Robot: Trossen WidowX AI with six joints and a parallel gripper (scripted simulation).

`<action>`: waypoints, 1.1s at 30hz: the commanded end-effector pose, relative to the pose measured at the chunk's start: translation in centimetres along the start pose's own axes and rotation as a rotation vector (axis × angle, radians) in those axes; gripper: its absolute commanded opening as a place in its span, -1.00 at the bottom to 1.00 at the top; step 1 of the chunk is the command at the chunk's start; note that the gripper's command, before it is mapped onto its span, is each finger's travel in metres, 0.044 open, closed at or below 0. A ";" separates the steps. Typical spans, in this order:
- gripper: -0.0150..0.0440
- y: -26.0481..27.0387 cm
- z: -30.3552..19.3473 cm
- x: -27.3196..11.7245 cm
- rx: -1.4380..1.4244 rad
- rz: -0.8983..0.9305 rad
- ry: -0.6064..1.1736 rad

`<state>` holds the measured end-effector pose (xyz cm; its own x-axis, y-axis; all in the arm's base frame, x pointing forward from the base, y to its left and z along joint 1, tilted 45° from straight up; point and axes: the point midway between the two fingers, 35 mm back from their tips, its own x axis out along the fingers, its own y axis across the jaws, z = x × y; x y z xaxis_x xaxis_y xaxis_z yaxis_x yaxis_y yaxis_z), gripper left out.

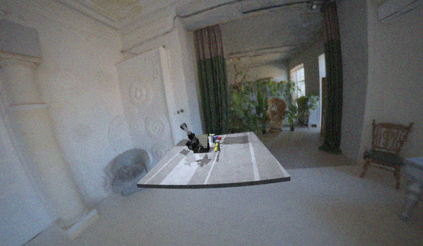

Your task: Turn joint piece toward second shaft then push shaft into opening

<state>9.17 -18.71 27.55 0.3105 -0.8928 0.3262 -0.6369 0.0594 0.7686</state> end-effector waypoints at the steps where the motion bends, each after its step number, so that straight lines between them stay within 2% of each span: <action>1: 0.95 0.0 0.0 0.0 0.005 0.001 -0.001; 2: 1.00 0.2 -0.2 0.0 0.020 0.004 -0.004; 18: 1.00 3.5 -3.8 -0.2 0.529 0.054 -0.140; 33: 1.00 4.5 -5.9 -2.2 0.964 0.021 -0.377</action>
<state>9.83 -14.33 33.31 0.1606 -0.9854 0.0573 -0.9870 -0.1605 0.0077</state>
